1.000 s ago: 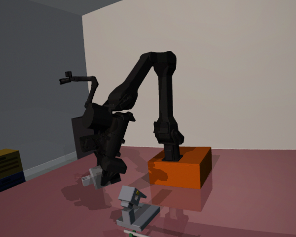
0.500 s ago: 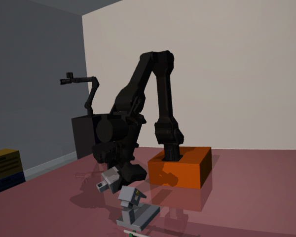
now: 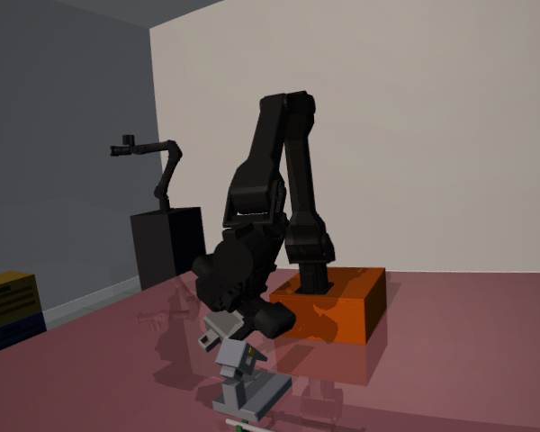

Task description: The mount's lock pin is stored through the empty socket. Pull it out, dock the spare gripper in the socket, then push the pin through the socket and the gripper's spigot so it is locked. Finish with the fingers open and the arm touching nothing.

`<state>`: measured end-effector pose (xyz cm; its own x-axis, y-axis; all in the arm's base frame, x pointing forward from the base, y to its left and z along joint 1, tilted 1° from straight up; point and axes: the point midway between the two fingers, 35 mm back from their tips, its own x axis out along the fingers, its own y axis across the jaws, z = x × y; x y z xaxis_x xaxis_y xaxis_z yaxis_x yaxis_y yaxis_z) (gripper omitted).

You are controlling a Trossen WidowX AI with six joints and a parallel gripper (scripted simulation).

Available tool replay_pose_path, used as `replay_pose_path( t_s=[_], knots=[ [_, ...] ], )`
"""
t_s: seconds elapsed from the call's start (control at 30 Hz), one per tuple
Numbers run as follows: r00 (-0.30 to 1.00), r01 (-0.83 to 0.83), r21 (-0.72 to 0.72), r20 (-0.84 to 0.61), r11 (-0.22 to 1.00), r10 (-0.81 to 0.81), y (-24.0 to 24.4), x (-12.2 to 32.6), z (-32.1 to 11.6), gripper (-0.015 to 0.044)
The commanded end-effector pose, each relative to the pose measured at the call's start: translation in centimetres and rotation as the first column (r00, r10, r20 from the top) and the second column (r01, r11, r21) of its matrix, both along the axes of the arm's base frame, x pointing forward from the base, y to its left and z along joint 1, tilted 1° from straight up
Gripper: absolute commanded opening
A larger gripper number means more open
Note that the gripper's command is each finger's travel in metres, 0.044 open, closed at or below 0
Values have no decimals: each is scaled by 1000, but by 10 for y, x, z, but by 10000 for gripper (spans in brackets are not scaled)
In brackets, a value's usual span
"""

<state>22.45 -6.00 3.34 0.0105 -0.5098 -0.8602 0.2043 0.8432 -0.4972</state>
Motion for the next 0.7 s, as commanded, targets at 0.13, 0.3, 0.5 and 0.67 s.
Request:
replay_pose_path(
  t_s=[0.13, 0.3, 0.5, 0.67],
  knots=[
    [989, -115, -84, -100, 990, 106, 9, -6, 4, 0],
    [970, -195, -131, -172, 972, 171, 15, -11, 7, 0],
    [935, -295, -184, -257, 938, 244, 21, -16, 11, 0],
    [897, -380, -224, -327, 897, 298, 27, -19, 16, 0]
  ],
)
